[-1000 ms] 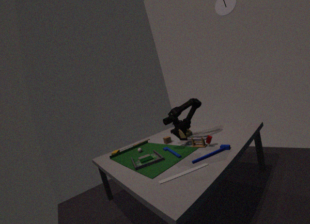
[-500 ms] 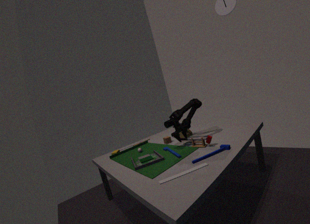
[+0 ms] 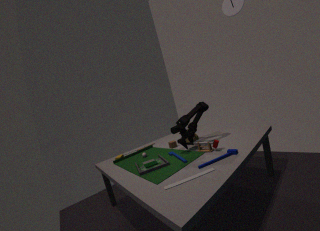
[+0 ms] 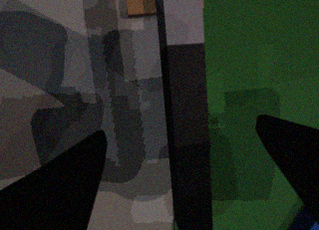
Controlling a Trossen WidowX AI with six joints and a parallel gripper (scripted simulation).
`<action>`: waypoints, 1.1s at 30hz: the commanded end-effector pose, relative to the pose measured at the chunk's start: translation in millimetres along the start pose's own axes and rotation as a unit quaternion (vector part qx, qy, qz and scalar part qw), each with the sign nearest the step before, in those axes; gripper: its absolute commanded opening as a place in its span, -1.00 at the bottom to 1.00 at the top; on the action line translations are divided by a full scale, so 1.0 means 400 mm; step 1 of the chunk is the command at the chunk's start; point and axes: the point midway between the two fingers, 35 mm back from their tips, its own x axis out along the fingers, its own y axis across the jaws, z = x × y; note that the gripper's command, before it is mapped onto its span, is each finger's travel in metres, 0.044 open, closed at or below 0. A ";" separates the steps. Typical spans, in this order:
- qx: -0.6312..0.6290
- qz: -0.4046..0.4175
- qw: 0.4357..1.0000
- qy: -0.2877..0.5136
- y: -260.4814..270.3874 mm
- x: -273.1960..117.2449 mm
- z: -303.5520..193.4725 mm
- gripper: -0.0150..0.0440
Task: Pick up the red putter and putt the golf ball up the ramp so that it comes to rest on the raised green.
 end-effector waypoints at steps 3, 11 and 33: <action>0.000 0.000 1.000 0.000 0.000 0.002 0.000 0.82; 0.000 0.000 1.000 0.000 0.000 0.002 0.000 0.11; 0.011 -0.007 1.000 0.009 -0.009 -0.086 0.013 -0.49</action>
